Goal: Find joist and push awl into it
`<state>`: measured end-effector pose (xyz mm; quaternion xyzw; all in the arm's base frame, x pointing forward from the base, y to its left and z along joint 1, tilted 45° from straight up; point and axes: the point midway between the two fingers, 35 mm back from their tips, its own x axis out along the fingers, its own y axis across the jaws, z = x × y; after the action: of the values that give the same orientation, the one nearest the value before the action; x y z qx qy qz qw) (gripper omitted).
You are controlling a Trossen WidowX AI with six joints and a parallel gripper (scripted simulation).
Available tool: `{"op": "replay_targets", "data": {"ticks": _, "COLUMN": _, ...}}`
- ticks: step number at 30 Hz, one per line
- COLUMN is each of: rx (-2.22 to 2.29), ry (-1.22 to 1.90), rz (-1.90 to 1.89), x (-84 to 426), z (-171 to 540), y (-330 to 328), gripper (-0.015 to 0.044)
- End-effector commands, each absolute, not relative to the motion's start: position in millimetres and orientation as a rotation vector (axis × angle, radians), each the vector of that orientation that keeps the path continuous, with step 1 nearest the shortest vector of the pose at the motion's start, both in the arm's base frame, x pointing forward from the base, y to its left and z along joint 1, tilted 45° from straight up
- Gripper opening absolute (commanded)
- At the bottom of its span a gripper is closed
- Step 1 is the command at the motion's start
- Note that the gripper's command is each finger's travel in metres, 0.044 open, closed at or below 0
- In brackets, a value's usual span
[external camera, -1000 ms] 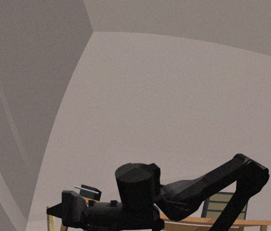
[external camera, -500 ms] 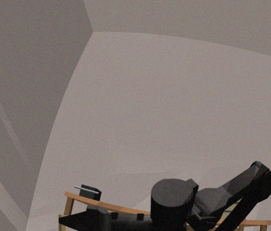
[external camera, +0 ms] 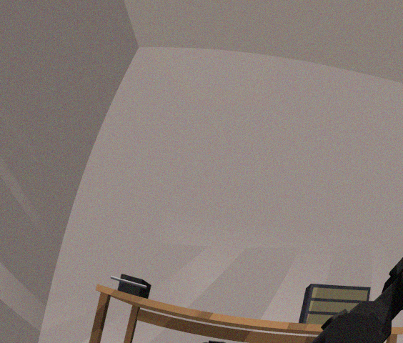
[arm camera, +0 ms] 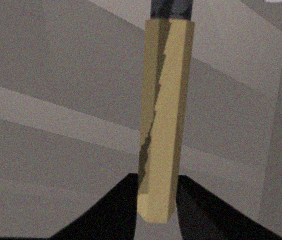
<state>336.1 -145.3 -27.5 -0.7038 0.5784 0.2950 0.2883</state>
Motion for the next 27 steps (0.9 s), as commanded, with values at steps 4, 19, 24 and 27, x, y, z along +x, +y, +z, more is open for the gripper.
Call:
{"op": "replay_targets", "data": {"ticks": 4, "rx": -1.948, "ry": 1.509, "rz": 0.714, "x": 347.9, "z": -5.8, "y": -112.9, "gripper": 0.0}}
{"op": "replay_targets", "data": {"ticks": 19, "rx": -2.085, "ry": 1.374, "rz": 0.58, "x": 356.2, "z": 36.1, "y": -34.7, "gripper": 0.0}}
{"op": "replay_targets", "data": {"ticks": 24, "rx": -2.097, "ry": 1.357, "rz": 0.567, "x": 355.9, "z": 40.3, "y": -27.0, "gripper": 0.0}}
{"op": "replay_targets", "data": {"ticks": 27, "rx": -2.097, "ry": 1.357, "rz": 0.567, "x": 355.9, "z": 39.7, "y": -26.4, "gripper": 0.0}}
